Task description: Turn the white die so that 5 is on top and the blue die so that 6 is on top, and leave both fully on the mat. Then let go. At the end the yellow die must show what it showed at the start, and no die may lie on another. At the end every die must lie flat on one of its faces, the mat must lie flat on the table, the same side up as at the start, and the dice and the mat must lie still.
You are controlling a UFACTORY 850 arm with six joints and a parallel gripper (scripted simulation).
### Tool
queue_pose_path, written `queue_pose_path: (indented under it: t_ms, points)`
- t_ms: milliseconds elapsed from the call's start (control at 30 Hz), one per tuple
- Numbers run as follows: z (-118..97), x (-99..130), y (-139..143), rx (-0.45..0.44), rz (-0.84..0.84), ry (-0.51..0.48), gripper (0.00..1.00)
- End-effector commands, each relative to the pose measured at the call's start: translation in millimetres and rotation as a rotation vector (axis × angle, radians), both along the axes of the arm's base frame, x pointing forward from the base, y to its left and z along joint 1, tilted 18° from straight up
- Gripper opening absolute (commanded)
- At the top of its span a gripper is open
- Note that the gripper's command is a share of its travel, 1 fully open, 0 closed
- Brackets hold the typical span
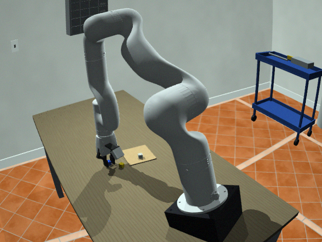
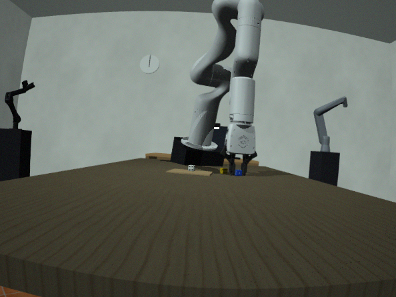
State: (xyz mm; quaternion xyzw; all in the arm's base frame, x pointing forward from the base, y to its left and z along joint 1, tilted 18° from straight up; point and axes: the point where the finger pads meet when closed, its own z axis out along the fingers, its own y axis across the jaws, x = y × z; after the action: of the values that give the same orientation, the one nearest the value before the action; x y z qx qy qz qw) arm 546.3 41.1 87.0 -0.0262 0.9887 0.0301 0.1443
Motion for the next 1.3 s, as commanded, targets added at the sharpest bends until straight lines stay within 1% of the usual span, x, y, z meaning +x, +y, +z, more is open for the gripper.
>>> queue_pose_path:
  t_ms: [0, 33, 1267]
  points:
    - [0.4, 0.4, 0.0, -0.001, -0.001, -0.013, 0.36]
    - [0.4, 0.4, 0.0, -0.001, -0.001, -0.013, 0.15]
    - [0.5, 0.4, 0.0, -0.001, -0.001, -0.013, 0.15]
